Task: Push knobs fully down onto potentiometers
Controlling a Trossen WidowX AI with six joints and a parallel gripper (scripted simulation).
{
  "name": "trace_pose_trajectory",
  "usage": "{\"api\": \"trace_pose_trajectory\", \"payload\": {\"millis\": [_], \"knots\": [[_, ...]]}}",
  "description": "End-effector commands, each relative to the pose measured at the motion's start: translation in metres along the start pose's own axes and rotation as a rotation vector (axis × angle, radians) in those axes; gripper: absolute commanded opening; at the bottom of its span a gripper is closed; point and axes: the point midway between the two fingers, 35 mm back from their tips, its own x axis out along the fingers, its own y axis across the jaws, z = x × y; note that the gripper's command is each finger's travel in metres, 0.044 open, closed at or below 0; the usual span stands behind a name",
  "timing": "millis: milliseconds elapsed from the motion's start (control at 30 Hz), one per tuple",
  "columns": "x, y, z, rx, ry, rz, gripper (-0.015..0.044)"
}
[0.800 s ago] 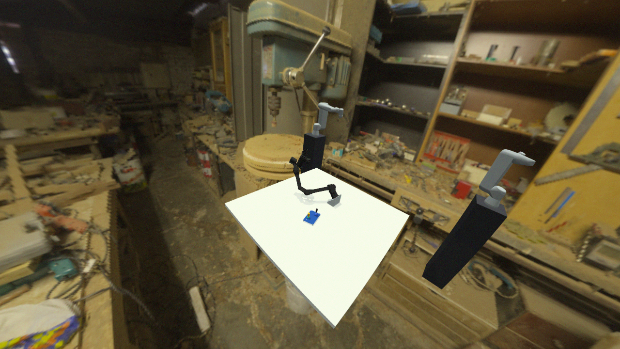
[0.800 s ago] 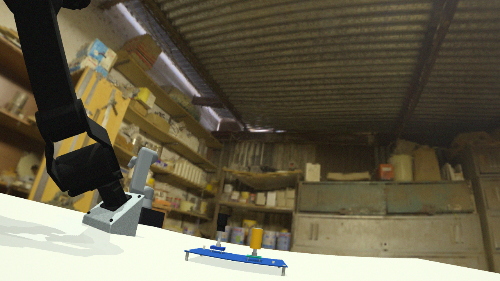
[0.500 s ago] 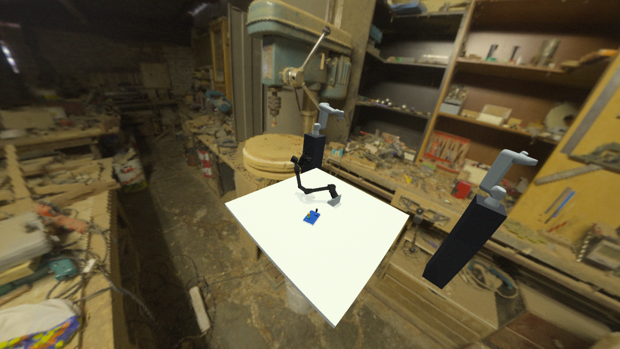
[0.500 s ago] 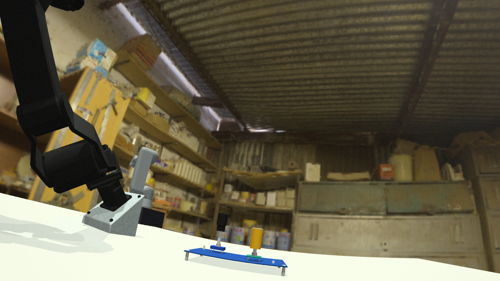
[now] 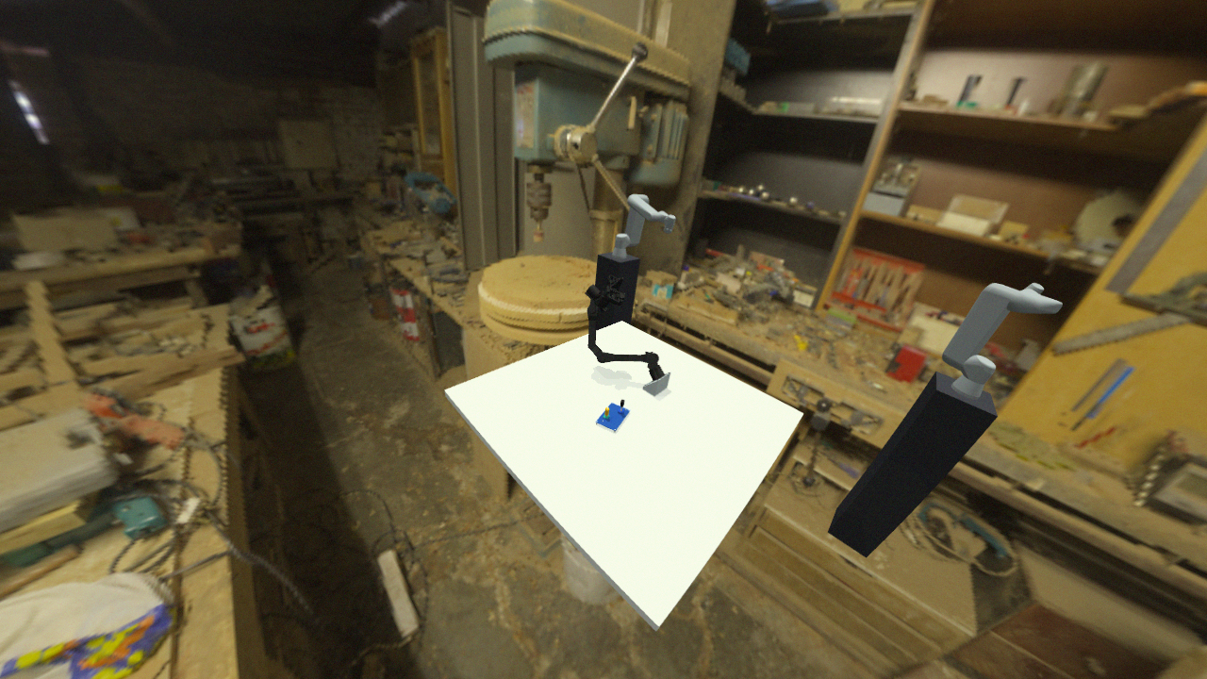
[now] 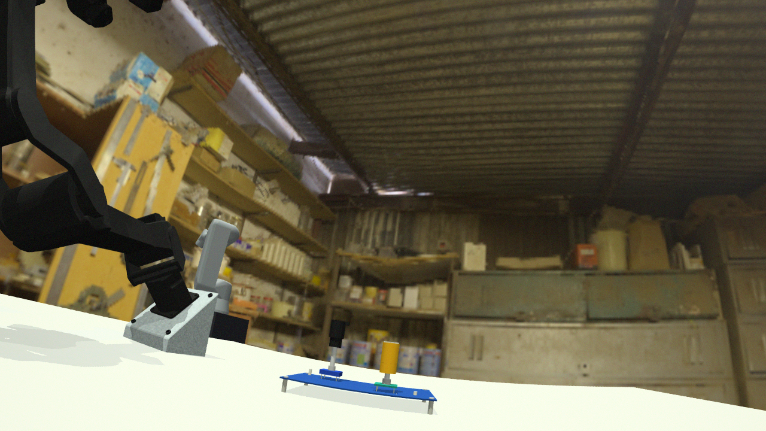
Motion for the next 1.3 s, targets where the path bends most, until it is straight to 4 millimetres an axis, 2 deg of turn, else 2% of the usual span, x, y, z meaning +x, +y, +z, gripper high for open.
{"api": "trace_pose_trajectory", "payload": {"millis": [0,400,767,967,1267], "knots": [[0.018,0.002,0.015,0.06,-0.007,0.091,0.0],[0.059,0.021,0.041,0.207,0.025,0.316,0.0],[0.094,0.055,0.059,0.385,0.108,0.529,0.0],[0.111,0.074,0.065,0.377,0.138,0.61,0.0],[0.124,0.097,0.067,0.462,0.197,0.689,0.0]]}}
